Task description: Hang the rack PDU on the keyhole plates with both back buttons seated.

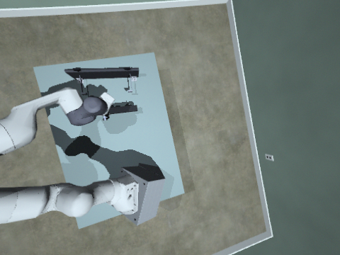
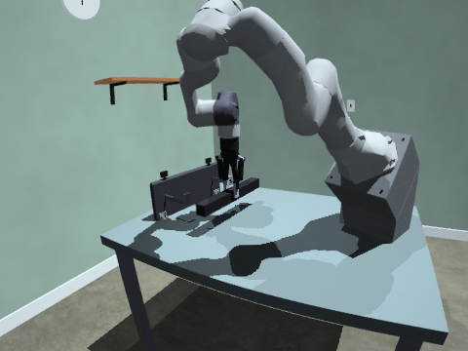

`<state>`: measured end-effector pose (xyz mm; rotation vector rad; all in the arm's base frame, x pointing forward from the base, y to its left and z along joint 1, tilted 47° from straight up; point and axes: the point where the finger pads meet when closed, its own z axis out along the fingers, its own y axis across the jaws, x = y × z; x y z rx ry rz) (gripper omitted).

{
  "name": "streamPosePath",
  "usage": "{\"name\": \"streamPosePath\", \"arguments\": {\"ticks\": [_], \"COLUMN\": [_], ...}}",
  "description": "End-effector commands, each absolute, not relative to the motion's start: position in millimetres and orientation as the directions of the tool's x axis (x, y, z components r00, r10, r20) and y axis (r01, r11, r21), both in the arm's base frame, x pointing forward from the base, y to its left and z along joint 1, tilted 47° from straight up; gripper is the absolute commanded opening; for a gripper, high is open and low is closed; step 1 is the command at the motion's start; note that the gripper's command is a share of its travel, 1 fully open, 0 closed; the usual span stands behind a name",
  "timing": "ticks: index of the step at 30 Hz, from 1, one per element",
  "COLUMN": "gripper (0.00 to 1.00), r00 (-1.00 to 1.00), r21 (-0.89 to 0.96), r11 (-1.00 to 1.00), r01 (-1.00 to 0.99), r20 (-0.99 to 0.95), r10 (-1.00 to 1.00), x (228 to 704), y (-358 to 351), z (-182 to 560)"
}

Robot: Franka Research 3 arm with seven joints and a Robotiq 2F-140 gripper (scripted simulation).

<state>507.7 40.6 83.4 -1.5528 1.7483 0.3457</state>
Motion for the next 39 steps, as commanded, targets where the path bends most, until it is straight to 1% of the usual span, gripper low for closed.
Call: {"name": "streamPosePath", "arguments": {"ticks": [1, 12, 18, 31, 39], "gripper": [0.00, 0.00, 0.00, 0.00, 0.00], "r00": [0.015, -0.012, -0.012, -0.012, -0.012], "r21": [-0.269, -0.251, -0.251, -0.251, -0.251], "r11": [0.235, 0.256, 0.256, 0.256, 0.256], "r01": [-0.934, -0.934, -0.934, -0.934, -0.934], "r20": [-0.686, -0.692, -0.692, -0.692, -0.692], "r10": [-0.728, -0.722, -0.722, -0.722, -0.722], "x": [507, 512, 524, 574, 582], "y": [37, 35, 30, 7, 4], "z": [84, 85, 87, 96, 97]}}
